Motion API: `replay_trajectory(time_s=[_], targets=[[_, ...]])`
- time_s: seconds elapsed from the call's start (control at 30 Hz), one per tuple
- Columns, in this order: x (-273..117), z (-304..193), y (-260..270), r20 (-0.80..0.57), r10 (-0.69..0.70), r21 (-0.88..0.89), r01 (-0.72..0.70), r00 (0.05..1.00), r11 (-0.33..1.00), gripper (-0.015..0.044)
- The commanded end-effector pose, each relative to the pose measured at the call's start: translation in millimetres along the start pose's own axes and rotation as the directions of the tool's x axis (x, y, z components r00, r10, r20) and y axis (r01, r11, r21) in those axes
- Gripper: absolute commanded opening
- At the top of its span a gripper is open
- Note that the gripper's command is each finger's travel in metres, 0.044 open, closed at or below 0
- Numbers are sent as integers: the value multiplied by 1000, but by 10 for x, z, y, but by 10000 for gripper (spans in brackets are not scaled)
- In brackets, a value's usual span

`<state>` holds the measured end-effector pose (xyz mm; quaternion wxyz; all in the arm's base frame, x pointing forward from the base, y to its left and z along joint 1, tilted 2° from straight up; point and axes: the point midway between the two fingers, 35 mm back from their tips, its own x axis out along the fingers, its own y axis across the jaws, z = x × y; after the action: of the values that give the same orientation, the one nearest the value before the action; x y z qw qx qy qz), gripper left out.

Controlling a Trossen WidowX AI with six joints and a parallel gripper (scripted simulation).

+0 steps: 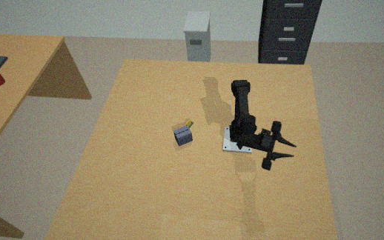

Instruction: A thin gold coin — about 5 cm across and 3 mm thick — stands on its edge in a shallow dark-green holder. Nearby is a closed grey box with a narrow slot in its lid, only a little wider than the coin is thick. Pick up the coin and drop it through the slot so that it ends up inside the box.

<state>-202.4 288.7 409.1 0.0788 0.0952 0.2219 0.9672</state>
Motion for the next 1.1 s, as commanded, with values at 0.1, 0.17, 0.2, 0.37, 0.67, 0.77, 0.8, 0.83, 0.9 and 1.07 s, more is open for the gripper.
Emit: replay_trajectory(time_s=[0.1, 0.17, 0.2, 0.37, 0.67, 0.77, 0.8, 0.83, 0.9, 1.07], targets=[[-684, 272, -833, 118, -353, -61, 362, 928, 930, 161], [-940, 328, -1020, 149, -444, -68, 457, 884, 887, 161], [-1075, 352, -1106, 163, -488, -70, 503, 858, 861, 161], [-1534, 401, -1360, 194, -623, -72, 644, 758, 761, 161], [-2671, 375, -1719, 217, -861, 4, 882, 460, 472, 161], [-3081, 298, -1780, 189, -920, 2, 937, 343, 349, 161], [-3249, 258, -1791, 174, -940, 0, 954, 294, 298, 161], [-3416, 213, -1796, 158, -957, -3, 969, 245, 247, 161], [-3745, 111, -1782, 119, -982, -10, 989, 148, 148, 161], [-4520, -219, -1621, -9, -997, -42, 996, -79, -79, 161]])
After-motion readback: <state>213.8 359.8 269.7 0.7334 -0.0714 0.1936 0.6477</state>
